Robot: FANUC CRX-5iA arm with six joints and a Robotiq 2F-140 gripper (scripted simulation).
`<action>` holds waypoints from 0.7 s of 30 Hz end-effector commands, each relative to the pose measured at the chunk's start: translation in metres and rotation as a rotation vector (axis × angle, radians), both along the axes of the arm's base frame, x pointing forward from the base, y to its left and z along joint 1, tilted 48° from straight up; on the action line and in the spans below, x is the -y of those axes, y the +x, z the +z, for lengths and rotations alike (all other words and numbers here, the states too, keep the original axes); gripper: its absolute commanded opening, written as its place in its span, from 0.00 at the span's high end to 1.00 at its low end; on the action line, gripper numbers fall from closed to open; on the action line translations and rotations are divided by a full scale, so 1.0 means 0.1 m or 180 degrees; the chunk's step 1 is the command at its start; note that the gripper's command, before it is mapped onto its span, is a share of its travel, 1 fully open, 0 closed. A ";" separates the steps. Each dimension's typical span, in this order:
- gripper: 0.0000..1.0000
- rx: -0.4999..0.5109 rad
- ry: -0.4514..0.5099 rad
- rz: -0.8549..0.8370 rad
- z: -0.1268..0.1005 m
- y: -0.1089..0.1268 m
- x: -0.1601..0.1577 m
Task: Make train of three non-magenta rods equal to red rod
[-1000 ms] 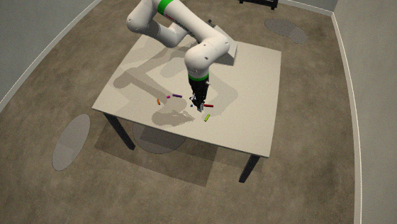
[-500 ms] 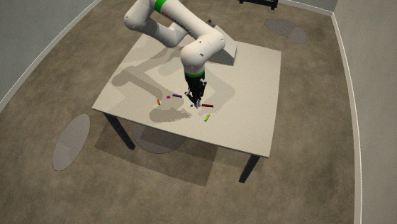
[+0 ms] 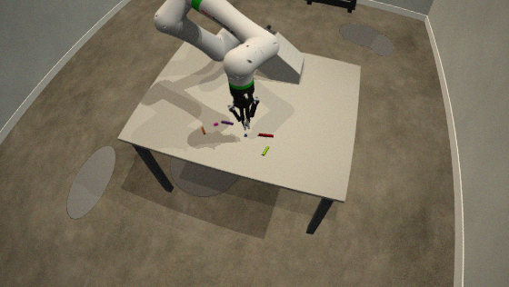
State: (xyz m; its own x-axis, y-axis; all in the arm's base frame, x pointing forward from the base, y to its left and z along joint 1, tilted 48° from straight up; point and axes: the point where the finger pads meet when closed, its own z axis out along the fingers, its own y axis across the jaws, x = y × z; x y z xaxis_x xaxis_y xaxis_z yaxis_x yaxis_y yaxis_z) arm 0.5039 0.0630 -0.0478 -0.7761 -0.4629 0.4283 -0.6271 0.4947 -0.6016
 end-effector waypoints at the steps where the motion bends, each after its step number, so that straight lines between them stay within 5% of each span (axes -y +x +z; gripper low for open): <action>1: 0.97 0.0091 0.0006 -0.0031 0.02 -0.02 0.01; 21: 0.97 0.0092 0.0005 -0.0031 -0.13 0.00 0.19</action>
State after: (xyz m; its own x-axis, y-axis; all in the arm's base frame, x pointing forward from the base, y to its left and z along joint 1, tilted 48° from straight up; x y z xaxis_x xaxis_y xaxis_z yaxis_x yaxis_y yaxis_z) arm 0.5027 0.0501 -0.0556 -0.7925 -0.4554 0.4056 -0.6048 0.5019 -0.6182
